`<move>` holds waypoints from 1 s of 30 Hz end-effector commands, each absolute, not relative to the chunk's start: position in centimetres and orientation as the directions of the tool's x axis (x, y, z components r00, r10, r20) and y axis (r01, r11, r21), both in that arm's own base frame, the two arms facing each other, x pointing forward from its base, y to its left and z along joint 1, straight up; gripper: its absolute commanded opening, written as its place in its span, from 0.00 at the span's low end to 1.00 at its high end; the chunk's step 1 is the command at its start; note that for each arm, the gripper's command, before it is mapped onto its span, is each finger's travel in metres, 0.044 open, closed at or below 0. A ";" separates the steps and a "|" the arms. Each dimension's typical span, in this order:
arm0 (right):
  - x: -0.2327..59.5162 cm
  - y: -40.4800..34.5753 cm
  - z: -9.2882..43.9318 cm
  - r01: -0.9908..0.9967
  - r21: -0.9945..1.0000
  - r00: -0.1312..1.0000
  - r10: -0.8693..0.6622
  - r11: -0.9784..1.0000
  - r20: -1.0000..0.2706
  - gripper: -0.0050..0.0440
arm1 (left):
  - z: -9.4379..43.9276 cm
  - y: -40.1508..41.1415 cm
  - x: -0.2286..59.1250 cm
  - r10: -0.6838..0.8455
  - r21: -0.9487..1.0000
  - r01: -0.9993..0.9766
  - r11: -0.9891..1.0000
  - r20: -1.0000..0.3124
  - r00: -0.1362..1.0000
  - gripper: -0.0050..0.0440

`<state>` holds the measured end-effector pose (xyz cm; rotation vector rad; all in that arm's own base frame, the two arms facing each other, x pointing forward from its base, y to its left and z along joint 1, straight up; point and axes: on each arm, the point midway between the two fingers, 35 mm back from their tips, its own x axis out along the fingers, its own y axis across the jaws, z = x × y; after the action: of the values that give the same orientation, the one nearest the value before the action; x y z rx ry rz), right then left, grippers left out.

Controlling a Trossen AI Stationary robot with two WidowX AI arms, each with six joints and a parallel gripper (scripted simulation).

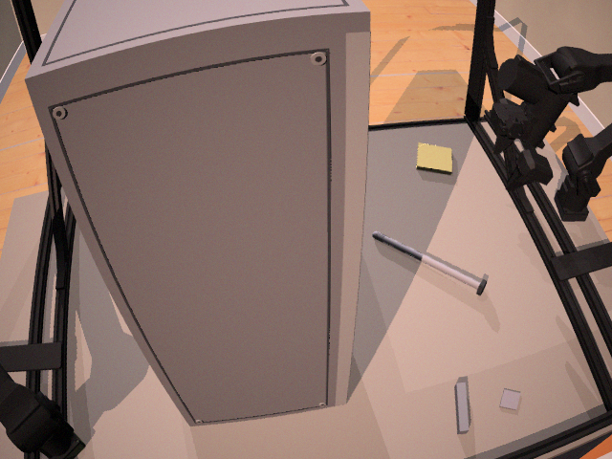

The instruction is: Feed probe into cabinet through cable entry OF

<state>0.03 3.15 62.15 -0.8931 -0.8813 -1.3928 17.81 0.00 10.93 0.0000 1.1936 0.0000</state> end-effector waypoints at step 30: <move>9.0 -2.6 45.3 0.285 -0.012 0.950 -0.281 0.959 0.137 1.00 | 10.9 0.0 17.7 0.000 0.000 0.000 1.000 -0.932 0.362 1.00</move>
<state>8.61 -3.18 46.55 -0.0540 -0.1950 -0.3593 17.74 0.00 10.90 0.0000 1.1972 0.0000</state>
